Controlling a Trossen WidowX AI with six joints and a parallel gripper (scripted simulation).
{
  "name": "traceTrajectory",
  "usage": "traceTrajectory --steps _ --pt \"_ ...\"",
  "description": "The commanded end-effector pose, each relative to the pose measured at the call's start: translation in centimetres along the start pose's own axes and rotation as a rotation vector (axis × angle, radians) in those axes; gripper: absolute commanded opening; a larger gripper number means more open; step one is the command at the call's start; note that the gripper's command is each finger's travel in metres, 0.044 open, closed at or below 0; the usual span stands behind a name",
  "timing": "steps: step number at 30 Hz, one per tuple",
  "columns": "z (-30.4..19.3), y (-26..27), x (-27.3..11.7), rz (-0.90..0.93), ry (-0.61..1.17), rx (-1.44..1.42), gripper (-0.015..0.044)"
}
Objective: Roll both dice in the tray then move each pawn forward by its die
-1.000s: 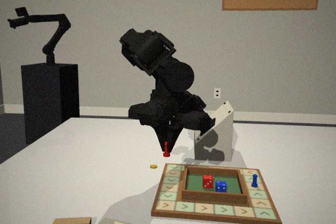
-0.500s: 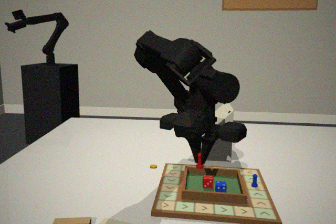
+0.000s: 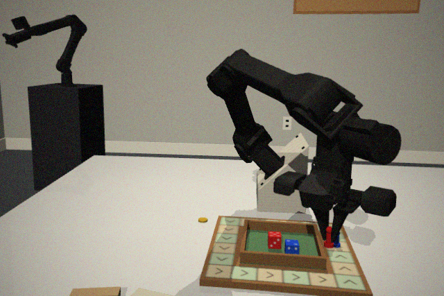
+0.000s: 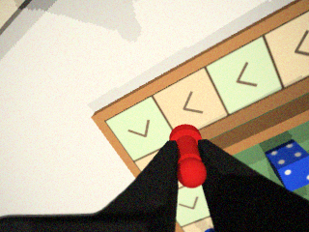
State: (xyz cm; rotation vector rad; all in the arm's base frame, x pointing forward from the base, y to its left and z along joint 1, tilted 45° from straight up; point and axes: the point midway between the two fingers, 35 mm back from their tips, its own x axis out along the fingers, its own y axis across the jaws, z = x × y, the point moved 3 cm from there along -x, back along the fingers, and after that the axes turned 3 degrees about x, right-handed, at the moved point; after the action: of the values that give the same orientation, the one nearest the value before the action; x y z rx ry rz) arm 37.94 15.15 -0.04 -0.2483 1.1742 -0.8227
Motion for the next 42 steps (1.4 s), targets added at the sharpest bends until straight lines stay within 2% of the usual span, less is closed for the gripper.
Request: traceTrajectory --steps 1,9,17,39,42 --pt "-2.5 2.6 1.6 -0.003 0.006 0.002 0.0" --pt "-2.8 2.9 2.1 -0.004 0.006 0.003 0.0" --pt "-2.8 2.8 5.2 -0.005 0.005 0.003 0.0" --pt "-2.9 2.8 7.0 -0.005 0.004 0.003 0.0" --pt "-2.8 2.9 6.4 0.003 0.006 0.01 0.0079"
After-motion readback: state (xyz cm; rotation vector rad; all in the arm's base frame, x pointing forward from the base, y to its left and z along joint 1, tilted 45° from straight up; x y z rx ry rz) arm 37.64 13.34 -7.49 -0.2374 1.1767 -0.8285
